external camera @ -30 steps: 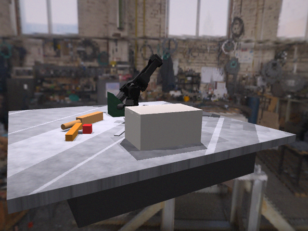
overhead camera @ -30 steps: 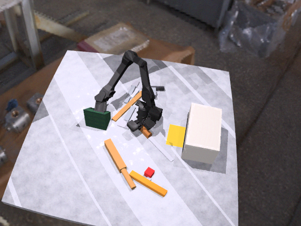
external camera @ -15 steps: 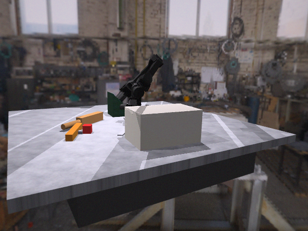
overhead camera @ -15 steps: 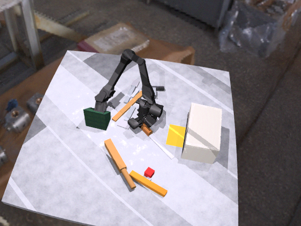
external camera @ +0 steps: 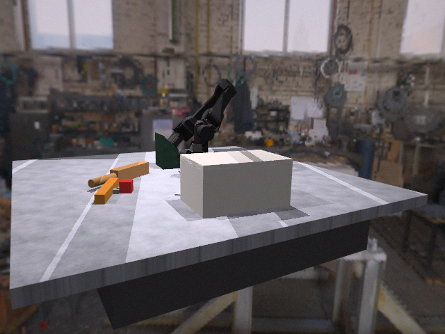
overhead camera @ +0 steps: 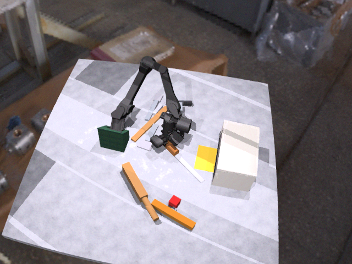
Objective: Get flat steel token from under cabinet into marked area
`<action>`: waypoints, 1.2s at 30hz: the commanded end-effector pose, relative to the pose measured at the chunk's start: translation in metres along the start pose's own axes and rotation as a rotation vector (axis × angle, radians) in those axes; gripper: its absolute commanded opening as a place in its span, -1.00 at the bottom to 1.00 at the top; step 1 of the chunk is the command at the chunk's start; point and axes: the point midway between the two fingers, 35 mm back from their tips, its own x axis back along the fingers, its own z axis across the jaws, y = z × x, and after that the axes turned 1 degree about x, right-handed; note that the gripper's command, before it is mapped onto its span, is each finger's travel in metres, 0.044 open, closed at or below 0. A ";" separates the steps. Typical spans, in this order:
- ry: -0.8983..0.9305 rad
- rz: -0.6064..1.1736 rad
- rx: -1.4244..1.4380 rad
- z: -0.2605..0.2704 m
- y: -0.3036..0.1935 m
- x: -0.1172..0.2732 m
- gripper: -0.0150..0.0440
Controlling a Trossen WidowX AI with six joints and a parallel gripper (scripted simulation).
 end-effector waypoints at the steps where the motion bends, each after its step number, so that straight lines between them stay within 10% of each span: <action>1: 0.006 -0.004 -0.001 0.005 -0.003 0.002 -0.49; 36: 0.008 -0.003 -0.001 0.042 -0.032 0.002 -0.49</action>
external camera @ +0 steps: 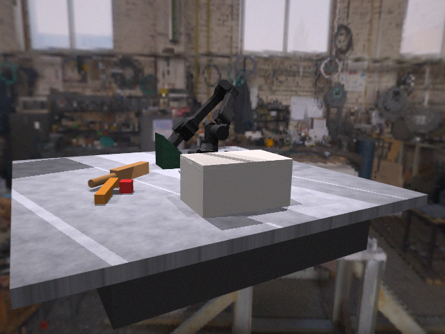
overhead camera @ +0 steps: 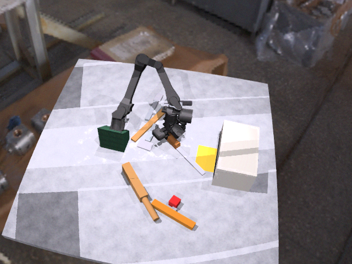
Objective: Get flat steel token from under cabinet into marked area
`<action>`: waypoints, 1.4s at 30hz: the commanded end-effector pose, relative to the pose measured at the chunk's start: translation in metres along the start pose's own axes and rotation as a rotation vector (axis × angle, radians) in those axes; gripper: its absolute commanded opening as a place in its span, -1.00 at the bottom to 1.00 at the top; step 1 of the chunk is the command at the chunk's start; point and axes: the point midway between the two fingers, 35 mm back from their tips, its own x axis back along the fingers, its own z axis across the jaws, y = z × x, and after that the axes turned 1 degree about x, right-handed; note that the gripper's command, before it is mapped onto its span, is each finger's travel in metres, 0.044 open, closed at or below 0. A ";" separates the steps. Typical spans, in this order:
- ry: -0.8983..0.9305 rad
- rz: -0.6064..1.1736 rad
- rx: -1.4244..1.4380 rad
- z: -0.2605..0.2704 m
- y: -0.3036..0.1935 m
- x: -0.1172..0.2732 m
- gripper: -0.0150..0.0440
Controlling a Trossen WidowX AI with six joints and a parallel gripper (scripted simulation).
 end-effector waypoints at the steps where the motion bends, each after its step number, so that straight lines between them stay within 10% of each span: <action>1: 0.007 -0.004 0.003 0.007 -0.004 0.002 -0.49; 42: 0.010 -0.002 0.003 0.049 -0.040 0.002 -0.49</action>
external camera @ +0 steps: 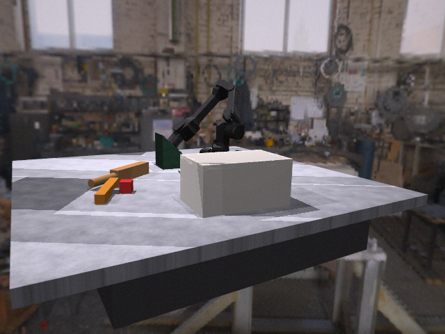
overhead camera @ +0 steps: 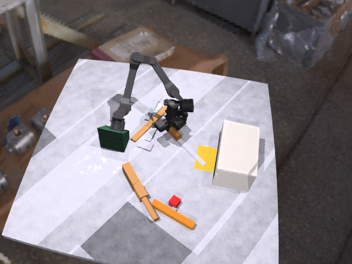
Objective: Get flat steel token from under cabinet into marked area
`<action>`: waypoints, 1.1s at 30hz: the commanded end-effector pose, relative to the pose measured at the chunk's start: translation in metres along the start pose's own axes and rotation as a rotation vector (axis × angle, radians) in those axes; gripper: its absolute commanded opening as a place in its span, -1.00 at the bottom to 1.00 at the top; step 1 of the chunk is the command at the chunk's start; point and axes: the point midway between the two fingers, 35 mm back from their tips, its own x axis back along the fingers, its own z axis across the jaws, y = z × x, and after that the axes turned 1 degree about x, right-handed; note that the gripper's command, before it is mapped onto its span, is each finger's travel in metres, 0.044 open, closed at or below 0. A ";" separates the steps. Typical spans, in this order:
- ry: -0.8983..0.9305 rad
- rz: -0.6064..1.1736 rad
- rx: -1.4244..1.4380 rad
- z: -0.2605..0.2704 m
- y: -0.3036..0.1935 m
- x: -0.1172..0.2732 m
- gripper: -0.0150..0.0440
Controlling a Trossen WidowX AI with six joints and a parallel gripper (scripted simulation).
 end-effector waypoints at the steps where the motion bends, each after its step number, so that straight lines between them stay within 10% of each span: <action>1: 0.011 -0.003 0.007 0.009 -0.004 0.003 -0.49; 33: 0.014 -0.001 0.008 0.043 -0.033 0.003 -0.49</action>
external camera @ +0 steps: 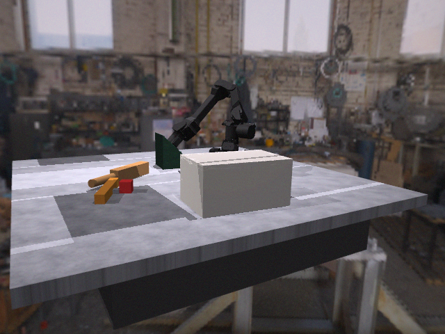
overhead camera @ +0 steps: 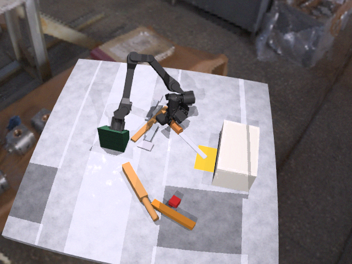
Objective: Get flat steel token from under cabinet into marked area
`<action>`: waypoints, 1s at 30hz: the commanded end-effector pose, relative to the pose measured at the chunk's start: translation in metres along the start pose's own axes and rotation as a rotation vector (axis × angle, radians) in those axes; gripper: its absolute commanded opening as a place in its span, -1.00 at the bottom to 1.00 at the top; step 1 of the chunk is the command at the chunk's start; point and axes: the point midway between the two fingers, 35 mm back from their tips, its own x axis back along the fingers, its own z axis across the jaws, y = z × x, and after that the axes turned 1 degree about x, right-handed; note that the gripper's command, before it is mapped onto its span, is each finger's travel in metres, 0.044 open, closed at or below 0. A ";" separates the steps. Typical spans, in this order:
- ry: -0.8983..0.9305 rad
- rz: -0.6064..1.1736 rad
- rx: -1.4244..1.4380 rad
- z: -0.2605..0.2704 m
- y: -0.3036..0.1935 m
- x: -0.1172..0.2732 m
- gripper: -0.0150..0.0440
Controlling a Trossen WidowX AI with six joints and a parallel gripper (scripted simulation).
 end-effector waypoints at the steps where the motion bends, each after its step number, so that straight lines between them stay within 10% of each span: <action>1: 0.012 -0.001 0.007 0.010 -0.005 0.003 -0.49; 30: 0.015 0.000 0.008 0.044 -0.029 0.004 -0.49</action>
